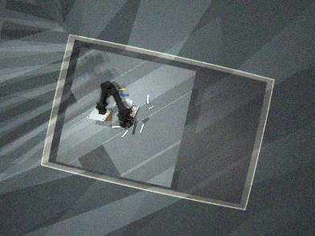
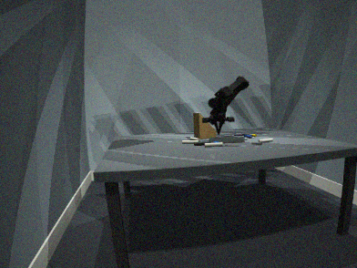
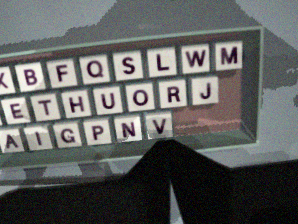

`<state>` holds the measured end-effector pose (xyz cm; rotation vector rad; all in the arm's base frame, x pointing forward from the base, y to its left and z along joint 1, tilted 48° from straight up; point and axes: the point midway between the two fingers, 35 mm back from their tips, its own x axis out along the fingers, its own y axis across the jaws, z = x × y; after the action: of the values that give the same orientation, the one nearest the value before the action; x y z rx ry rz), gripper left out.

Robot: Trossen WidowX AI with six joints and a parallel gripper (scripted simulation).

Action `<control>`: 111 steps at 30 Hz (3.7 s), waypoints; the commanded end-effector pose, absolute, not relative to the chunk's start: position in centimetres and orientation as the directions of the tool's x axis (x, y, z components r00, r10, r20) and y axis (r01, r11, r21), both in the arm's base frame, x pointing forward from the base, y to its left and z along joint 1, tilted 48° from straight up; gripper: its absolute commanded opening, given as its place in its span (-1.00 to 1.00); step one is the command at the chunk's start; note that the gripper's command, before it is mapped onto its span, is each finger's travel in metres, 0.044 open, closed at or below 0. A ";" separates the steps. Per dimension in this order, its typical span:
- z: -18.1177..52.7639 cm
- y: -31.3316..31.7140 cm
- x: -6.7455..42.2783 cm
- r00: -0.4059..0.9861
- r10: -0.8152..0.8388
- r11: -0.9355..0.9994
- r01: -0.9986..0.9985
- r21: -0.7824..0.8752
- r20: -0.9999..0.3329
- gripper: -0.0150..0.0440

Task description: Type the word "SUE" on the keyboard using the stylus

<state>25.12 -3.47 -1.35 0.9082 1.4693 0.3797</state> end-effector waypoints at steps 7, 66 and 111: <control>-0.9 -2.7 24.4 0.118 0.725 0.623 0.308 0.719 -0.678 -0.49; 8.4 -1.8 26.4 0.127 0.726 0.618 0.312 0.722 -0.676 -0.49; 17.2 12.4 17.8 0.596 0.610 0.677 -0.050 0.734 -0.522 0.02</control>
<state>17.95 12.31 17.48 0.7310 0.8584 0.4290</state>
